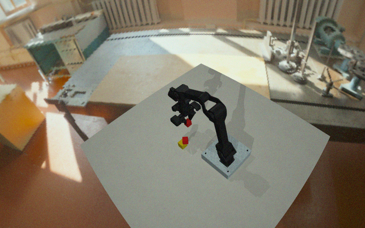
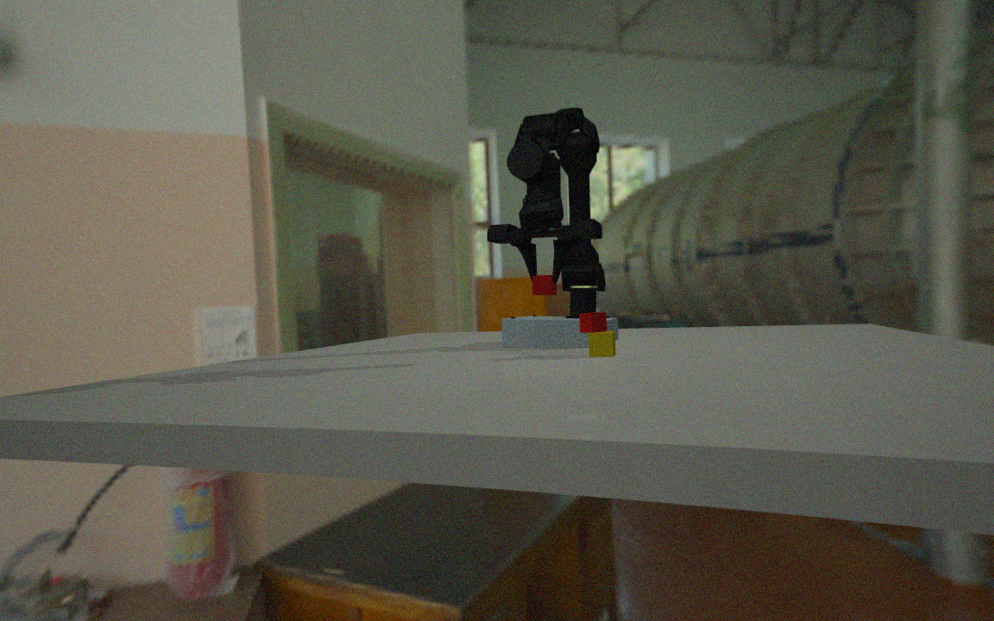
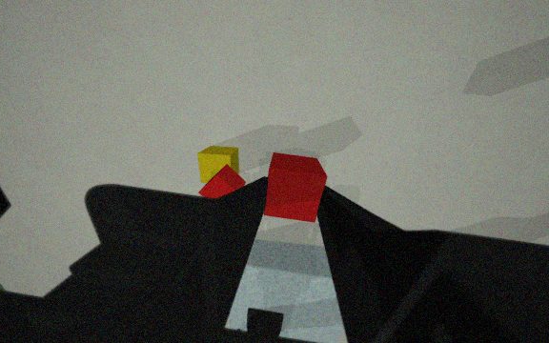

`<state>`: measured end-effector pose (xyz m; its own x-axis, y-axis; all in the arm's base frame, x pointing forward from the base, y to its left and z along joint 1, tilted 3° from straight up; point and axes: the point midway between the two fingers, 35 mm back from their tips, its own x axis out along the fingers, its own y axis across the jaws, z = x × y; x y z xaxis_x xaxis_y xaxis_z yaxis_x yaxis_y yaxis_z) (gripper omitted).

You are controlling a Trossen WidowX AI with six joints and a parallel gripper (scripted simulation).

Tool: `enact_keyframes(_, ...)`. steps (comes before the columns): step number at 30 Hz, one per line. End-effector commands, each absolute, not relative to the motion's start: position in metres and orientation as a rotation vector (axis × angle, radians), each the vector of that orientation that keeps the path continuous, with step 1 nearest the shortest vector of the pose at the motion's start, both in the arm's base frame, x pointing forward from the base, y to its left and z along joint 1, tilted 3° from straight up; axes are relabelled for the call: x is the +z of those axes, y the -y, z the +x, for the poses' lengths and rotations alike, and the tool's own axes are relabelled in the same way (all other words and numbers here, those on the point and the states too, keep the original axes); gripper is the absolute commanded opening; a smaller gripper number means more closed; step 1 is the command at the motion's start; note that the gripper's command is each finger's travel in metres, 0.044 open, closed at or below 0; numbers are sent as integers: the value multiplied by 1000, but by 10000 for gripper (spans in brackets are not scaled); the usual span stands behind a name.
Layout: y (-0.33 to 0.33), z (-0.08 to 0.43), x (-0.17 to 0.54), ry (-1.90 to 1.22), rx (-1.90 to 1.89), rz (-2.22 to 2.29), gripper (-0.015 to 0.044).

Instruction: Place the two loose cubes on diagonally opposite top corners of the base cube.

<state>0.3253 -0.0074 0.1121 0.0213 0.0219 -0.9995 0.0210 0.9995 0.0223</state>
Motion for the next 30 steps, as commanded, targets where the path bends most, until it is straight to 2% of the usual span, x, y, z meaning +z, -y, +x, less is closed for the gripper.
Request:
enact_keyframes(1,-4,324,113,-1546,75,-35,105)
enact_keyframes(30,-87,312,113,-1460,602,-527,105)
